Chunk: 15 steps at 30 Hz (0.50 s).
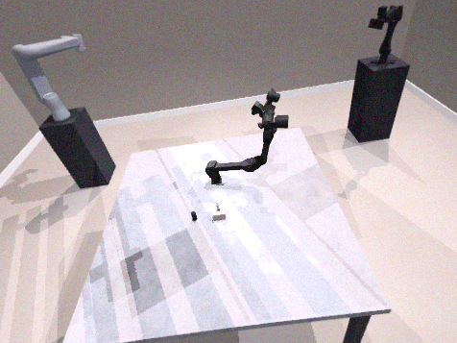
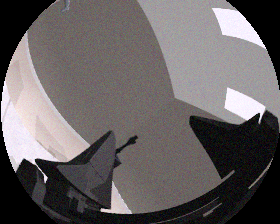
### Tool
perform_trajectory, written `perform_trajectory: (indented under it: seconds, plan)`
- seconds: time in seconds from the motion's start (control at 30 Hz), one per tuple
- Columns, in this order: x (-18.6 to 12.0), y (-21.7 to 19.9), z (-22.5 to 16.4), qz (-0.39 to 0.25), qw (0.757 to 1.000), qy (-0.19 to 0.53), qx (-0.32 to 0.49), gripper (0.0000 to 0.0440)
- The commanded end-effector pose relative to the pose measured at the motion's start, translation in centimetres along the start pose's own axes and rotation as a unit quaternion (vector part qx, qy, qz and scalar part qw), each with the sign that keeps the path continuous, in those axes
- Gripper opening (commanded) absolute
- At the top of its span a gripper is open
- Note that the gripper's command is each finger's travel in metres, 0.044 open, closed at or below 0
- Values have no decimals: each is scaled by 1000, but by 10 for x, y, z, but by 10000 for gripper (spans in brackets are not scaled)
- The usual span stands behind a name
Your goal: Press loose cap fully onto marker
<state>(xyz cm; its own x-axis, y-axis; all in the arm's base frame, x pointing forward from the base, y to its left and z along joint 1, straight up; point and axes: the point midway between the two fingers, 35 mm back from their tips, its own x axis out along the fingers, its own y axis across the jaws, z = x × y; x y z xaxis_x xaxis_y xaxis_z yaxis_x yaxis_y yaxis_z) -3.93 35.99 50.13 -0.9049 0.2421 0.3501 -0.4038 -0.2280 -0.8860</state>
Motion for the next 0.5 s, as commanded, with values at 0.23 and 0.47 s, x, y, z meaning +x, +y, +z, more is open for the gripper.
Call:
perform_trajectory:
  seconds: [0.23,0.47]
  plan:
    - [8,-6,19,-24,999,-35,-1,251]
    - [14,-9,38,-39,997,-70,0,271]
